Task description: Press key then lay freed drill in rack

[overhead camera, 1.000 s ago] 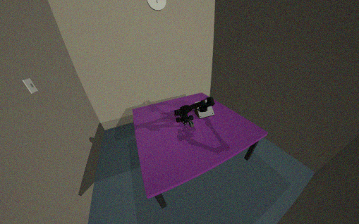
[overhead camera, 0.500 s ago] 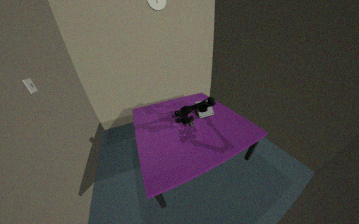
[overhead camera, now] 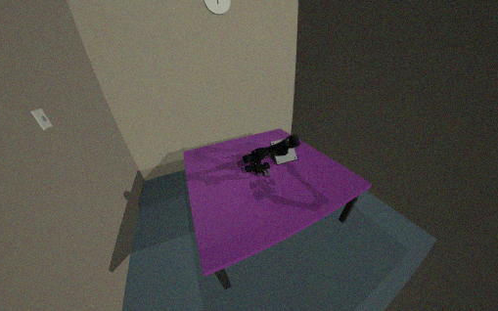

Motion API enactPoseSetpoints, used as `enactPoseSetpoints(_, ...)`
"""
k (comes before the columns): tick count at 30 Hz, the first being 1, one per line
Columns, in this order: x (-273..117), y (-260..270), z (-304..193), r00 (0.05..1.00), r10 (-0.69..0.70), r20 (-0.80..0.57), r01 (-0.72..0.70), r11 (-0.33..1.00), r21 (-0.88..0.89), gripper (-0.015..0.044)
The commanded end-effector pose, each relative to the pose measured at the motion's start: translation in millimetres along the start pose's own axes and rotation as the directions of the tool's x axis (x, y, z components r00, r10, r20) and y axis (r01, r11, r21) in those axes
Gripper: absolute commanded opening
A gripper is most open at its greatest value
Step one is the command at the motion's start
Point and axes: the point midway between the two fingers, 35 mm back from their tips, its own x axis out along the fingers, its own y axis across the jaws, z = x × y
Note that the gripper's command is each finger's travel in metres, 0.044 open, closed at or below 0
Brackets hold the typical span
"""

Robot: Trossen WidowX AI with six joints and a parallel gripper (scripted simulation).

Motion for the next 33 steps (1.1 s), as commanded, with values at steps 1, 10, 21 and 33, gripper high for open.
enactPoseSetpoints(1, -3.3, 0.0, -0.3, 1.000, -0.007, 0.000, 0.007, 1.000, 0.001, 0.0000)
enactPoseSetpoints(10, -6.6, 1.5, -0.8, 1.000, -0.007, 0.000, 0.007, 1.000, 0.001, 0.0000)
enactPoseSetpoints(21, -10.8, 2.9, -1.3, 1.000, -0.007, -0.001, 0.007, 1.000, 0.001, 0.0000)
enactPoseSetpoints(33, -15.7, 4.2, -1.8, 1.000, -0.007, -0.001, 0.007, 1.000, 0.001, 0.0000)
